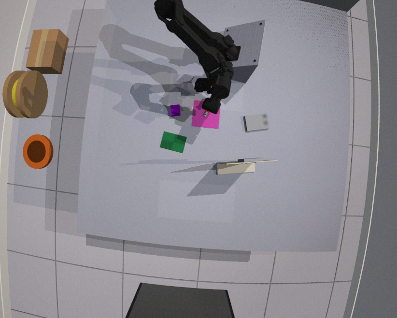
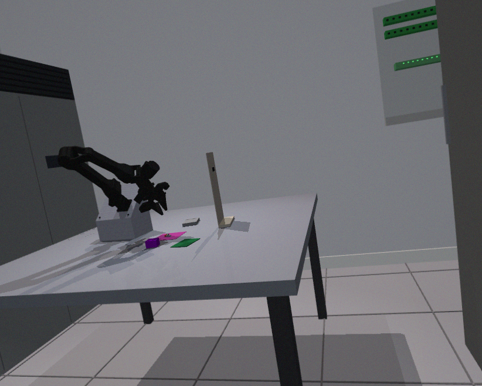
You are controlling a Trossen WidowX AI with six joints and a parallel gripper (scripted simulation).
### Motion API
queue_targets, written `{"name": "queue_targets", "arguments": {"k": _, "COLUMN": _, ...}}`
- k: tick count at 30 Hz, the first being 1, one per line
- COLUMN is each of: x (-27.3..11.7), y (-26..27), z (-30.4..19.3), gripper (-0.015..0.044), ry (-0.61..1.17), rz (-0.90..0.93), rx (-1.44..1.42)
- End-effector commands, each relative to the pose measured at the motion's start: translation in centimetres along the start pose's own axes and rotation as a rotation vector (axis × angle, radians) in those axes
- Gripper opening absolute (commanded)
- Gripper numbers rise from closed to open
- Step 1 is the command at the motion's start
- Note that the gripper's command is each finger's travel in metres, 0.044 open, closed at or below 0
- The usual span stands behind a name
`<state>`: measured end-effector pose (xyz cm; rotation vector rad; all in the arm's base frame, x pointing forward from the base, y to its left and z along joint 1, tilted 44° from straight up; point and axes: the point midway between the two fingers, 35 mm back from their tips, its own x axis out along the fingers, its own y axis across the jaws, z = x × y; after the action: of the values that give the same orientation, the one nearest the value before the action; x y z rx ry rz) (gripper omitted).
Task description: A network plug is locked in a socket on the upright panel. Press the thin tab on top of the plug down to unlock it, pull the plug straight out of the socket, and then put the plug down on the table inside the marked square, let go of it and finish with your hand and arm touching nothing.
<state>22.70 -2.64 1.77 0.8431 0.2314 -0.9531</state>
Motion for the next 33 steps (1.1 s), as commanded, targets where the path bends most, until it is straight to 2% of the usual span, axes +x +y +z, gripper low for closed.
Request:
{"name": "queue_targets", "arguments": {"k": 1, "x": -0.4, "y": 0.3, "z": 0.2, "gripper": 0.0156, "ry": -0.005, "rz": 0.005, "rx": 0.004}}
{"name": "queue_targets", "arguments": {"k": 18, "x": -1.4, "y": 0.6, "z": 0.4, "gripper": 0.0156, "ry": -0.006, "rz": 0.009, "rx": -0.003}}
{"name": "queue_targets", "arguments": {"k": 33, "x": -4.2, "y": 2.9, "z": -0.3, "gripper": 0.0156, "ry": 0.009, "rz": -0.004, "rx": 0.000}}
